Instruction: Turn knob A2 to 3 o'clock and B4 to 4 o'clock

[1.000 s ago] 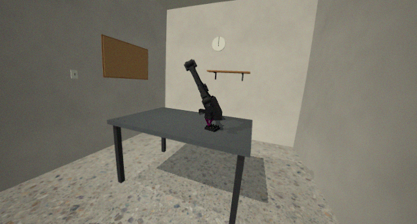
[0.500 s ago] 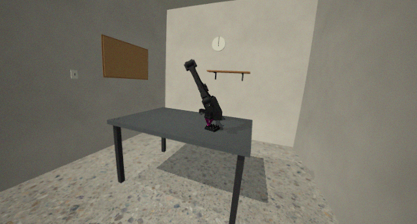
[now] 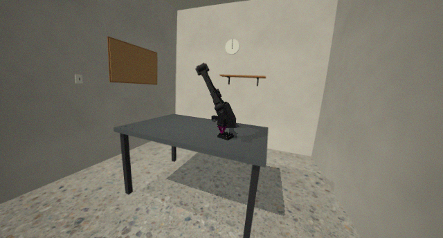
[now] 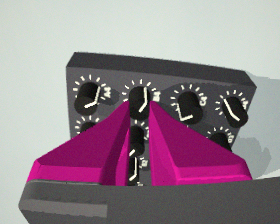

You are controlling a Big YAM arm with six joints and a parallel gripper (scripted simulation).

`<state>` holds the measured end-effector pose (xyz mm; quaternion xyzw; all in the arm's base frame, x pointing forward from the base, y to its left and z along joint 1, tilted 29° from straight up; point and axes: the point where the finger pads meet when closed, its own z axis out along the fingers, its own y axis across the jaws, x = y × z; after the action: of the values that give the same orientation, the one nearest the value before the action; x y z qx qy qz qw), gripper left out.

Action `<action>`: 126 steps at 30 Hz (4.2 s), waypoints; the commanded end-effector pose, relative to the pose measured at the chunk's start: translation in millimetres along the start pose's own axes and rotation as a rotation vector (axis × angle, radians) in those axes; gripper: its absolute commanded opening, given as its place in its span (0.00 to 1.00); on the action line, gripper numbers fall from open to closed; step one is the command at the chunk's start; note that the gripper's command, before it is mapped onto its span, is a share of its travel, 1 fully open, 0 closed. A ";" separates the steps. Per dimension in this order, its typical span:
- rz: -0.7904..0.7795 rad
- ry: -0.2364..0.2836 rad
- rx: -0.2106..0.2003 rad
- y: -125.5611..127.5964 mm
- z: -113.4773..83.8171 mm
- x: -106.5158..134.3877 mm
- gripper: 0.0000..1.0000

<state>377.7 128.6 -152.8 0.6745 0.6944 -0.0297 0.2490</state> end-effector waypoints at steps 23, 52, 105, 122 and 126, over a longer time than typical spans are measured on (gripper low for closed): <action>0.033 0.011 -0.031 16.4 -3.6 5.9 0.18; -0.013 0.018 -0.020 5.3 -45.9 1.9 0.18; -0.012 0.018 -0.020 5.4 -45.9 2.0 1.00; -0.012 0.018 -0.020 5.4 -45.9 2.0 1.00; -0.012 0.018 -0.020 5.4 -45.9 2.0 1.00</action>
<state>372.1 141.5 -119.2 0.6687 0.7000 -0.0243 0.2495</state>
